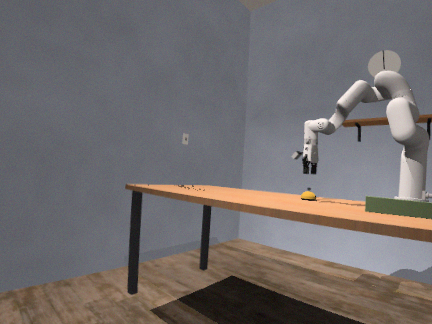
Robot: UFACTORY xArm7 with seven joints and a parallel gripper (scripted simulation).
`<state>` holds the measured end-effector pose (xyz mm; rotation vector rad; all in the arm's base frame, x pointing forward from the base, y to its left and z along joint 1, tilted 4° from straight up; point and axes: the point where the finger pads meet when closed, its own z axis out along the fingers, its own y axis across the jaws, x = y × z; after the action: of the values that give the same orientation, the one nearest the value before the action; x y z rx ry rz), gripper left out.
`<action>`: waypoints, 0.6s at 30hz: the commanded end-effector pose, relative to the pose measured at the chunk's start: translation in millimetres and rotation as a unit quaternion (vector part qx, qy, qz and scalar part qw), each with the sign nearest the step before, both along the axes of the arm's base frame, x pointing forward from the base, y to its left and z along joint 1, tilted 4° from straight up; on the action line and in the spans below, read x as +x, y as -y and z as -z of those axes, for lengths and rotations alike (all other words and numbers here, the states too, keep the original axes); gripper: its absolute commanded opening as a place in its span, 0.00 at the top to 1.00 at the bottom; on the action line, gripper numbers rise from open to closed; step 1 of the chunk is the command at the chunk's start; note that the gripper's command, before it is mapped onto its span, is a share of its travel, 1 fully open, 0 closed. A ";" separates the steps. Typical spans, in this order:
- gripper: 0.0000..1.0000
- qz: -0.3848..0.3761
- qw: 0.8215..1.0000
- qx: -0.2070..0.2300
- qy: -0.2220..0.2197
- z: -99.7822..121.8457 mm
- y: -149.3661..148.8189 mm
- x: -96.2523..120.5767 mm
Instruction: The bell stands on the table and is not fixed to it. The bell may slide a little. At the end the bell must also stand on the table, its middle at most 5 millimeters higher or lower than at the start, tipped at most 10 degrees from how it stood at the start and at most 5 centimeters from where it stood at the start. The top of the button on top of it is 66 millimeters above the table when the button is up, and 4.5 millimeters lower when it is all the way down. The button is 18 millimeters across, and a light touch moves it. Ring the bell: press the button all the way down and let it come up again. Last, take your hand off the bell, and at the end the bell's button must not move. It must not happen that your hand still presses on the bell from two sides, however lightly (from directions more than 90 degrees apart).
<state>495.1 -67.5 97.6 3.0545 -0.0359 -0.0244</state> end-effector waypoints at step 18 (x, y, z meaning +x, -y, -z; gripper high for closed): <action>1.00 0.004 1.000 0.013 -0.001 -1.0 -2.2 -1.4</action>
<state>492.2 -65.3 96.7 3.0810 -0.0474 -0.0368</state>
